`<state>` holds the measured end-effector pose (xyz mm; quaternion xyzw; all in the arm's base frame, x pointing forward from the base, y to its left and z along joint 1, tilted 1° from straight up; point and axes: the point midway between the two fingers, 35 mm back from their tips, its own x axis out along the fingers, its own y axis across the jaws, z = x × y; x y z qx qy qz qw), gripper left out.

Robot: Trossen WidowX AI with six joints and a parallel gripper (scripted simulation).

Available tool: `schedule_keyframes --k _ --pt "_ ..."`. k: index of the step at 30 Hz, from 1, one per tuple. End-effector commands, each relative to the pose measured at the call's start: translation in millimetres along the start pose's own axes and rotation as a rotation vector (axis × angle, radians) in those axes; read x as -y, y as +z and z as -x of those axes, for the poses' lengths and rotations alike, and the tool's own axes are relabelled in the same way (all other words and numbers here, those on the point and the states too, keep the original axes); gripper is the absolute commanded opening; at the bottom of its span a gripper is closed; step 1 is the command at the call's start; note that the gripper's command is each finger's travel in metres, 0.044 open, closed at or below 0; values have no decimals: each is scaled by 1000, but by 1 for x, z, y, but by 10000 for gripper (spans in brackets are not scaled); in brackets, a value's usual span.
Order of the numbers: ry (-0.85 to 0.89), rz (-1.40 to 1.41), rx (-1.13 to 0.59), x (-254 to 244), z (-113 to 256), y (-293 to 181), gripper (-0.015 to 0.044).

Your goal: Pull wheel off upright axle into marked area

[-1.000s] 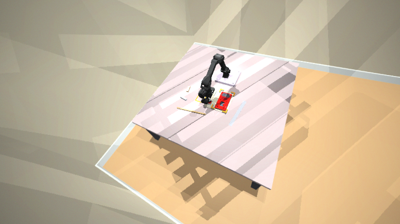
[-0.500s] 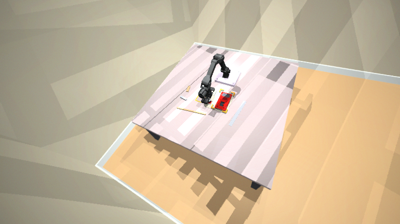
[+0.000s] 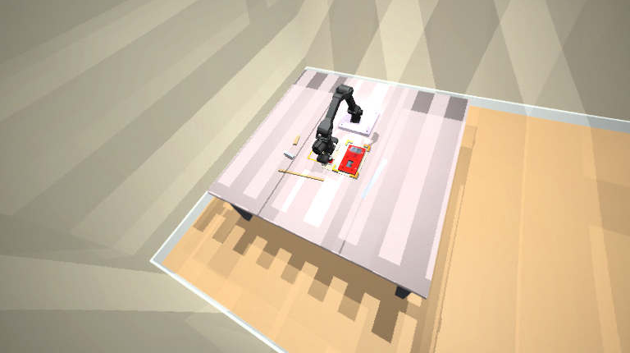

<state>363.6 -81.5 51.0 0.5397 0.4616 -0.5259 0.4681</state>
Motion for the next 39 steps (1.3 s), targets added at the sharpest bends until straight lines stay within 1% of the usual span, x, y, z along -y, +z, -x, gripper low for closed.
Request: schedule_keyframes --k 1,39 --pt "1 -1 1 0 3 0 0" --pt "-1 -3 2 -1 15 0 0"
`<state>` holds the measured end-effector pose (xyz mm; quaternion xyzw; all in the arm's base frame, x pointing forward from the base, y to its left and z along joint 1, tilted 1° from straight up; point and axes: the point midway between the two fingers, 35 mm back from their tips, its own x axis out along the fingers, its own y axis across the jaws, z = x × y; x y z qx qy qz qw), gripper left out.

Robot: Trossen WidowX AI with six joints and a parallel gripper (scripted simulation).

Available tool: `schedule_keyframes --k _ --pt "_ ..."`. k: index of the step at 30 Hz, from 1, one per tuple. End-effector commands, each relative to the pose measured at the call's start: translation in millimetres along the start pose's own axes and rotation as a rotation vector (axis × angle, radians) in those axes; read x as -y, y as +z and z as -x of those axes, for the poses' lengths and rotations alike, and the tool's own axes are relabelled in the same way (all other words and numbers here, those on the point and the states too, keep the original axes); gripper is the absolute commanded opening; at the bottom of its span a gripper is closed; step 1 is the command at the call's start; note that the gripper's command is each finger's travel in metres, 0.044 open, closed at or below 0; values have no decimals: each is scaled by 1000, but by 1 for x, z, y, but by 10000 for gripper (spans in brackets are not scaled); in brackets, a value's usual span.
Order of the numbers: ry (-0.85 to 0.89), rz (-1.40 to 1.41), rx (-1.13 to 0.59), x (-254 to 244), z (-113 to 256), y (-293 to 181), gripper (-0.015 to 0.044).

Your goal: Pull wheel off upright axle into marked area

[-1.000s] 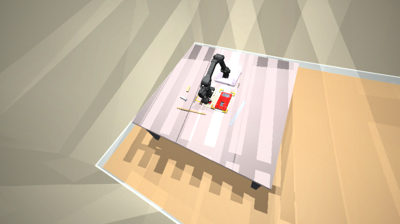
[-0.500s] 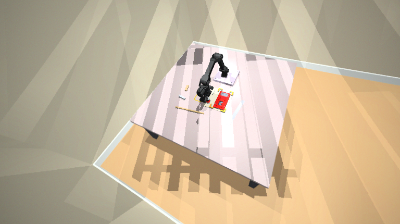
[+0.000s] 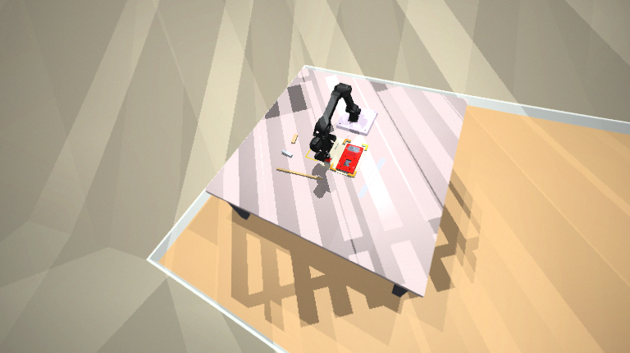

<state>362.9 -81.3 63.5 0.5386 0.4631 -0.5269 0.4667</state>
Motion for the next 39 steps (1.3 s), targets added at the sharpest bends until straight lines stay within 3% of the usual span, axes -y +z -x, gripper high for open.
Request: schedule_keyframes --k 1,39 --pt "4 -3 3 -1 3 0 0" --pt "2 -5 4 -1 16 0 0"
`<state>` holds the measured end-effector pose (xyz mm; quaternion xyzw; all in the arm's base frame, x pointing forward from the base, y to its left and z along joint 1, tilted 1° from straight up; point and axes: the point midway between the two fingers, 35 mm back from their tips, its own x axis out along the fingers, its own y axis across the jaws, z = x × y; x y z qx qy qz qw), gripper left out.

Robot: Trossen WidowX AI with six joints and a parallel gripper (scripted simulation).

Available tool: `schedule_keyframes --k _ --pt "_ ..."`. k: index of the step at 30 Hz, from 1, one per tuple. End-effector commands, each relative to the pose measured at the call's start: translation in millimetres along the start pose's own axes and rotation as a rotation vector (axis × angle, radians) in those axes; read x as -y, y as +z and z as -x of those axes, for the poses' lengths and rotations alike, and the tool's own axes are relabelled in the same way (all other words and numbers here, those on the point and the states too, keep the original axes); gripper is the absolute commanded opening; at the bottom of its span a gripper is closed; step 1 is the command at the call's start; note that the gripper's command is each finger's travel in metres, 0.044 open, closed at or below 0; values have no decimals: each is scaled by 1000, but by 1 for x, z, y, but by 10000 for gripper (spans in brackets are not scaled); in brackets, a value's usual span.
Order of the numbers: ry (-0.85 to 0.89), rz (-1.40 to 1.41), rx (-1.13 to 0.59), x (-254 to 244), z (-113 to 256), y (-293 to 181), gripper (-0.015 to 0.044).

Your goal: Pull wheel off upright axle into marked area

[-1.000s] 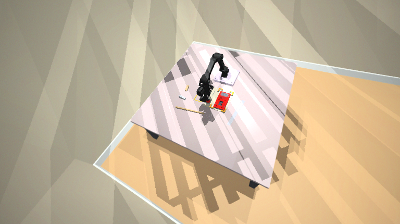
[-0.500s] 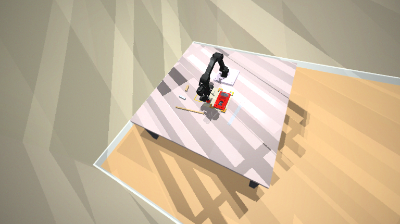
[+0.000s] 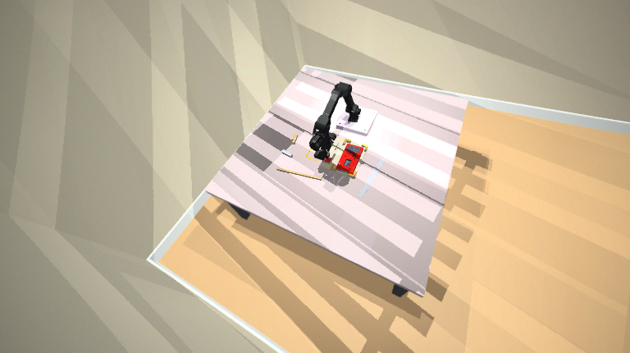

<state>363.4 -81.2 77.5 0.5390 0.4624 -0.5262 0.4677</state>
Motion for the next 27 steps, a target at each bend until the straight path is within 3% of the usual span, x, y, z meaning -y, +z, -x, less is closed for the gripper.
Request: schedule_keyframes --k 1,14,23,27 --pt "-1 -6 3 0 2 0 0" --pt "-1 -7 4 0 8 0 0" --pt "-2 -7 4 1 41 -1 0" --pt "-2 -1 0 2 33 3 0"
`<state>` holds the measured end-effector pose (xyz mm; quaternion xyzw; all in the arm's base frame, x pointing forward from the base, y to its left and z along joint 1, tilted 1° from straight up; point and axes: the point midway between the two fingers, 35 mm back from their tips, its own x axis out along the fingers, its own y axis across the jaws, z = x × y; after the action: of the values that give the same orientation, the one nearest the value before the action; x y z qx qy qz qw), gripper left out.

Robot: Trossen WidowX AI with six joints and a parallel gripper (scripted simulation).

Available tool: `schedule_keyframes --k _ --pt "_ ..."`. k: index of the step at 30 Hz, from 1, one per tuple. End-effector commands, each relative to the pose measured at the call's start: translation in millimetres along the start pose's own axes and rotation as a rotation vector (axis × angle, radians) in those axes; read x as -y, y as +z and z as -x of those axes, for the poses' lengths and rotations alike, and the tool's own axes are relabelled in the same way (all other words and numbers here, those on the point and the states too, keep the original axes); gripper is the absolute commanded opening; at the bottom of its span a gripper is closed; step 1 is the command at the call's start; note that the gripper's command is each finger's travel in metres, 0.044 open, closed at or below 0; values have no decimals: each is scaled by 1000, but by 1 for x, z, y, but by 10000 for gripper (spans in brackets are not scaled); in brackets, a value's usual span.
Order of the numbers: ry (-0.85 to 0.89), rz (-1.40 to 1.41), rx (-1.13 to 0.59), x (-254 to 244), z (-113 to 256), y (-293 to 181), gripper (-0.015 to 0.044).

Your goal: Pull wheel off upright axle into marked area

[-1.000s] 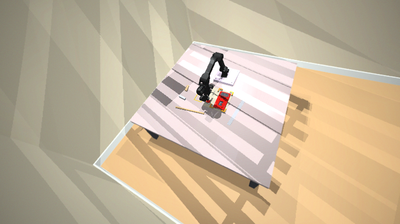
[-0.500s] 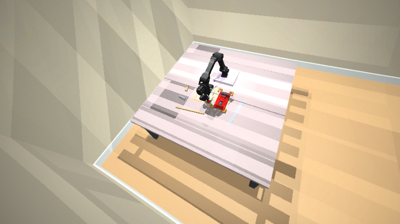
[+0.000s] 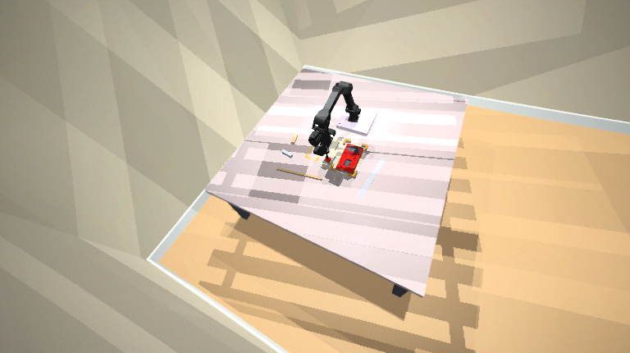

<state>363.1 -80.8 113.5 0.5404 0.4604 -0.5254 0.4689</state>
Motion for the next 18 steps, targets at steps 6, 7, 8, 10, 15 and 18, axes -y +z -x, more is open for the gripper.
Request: schedule_keyframes --k 6,7,8,10,15,18 --pt "-8 -1 4 18 1 38 0" --pt "-8 -2 5 21 1 43 0" --pt "-9 -2 6 25 2 49 0" --pt "-9 -3 8 31 3 60 0" --pt "-11 -4 11 49 5 85 0" --pt "-12 -5 12 61 6 99 0"
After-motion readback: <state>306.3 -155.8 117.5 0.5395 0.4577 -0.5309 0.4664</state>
